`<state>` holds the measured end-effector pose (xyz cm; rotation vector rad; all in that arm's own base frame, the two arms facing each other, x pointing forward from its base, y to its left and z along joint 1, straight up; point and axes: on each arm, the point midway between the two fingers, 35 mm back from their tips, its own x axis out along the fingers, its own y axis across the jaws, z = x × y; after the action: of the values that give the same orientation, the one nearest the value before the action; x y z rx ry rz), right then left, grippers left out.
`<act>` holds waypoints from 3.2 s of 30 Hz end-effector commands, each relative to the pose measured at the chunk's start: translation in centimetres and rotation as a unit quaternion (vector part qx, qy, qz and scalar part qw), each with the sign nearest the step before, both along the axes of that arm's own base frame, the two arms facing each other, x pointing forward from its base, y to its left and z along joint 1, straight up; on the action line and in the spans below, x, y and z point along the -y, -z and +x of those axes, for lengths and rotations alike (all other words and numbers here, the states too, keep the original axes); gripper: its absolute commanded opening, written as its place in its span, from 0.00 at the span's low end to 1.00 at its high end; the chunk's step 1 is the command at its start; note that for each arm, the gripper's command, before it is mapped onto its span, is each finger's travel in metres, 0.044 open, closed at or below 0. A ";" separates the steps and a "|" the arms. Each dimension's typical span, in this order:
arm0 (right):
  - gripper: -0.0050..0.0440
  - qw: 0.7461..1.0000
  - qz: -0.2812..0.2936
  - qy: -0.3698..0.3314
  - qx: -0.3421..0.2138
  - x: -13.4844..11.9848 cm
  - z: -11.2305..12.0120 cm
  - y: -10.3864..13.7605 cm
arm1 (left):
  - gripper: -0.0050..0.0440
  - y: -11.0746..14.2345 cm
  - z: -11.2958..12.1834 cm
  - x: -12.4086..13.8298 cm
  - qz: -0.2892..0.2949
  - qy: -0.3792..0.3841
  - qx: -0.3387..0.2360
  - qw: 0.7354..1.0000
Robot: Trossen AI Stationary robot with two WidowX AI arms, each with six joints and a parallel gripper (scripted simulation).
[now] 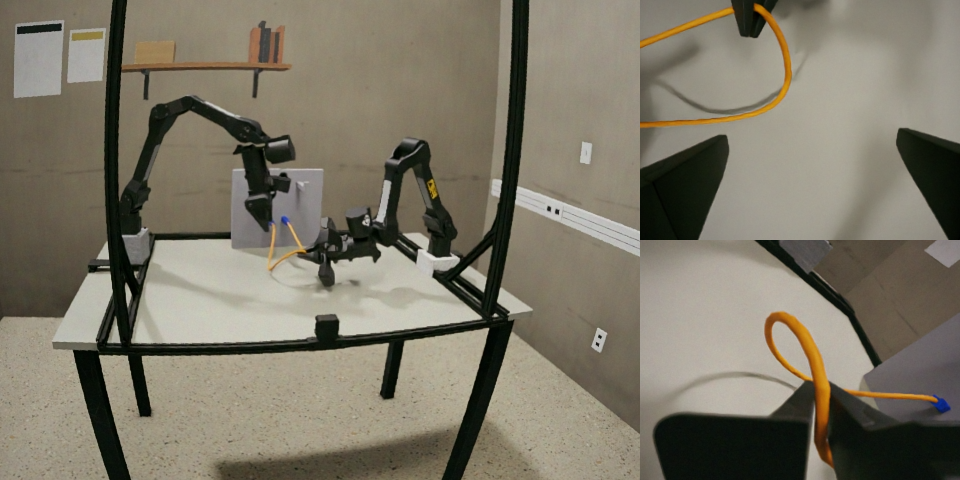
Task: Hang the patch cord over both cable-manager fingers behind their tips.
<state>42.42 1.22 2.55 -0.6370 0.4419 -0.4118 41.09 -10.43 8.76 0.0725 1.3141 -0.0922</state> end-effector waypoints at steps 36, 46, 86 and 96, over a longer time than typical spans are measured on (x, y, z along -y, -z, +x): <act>0.15 1.000 0.004 0.000 0.014 -0.1 0.4 -1.0 | 1.00 -8.6 -12.3 1.9 -0.006 0.003 0.015 1.000; 0.15 1.000 0.004 0.000 0.014 -0.1 0.5 -1.0 | 1.00 -8.6 -12.3 1.9 -0.006 0.003 0.015 1.000; 0.15 0.999 0.019 0.003 0.027 0.3 1.6 -2.4 | 1.00 -8.6 -12.3 1.9 -0.006 0.003 0.015 1.000; 0.15 0.999 0.023 0.005 0.028 0.5 2.0 -2.7 | 1.00 -8.6 -12.3 1.9 -0.006 0.003 0.015 1.000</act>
<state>43.51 0.69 3.26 -0.6111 0.4447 -0.4131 28.92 -12.33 16.73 0.0722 1.3046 -0.1003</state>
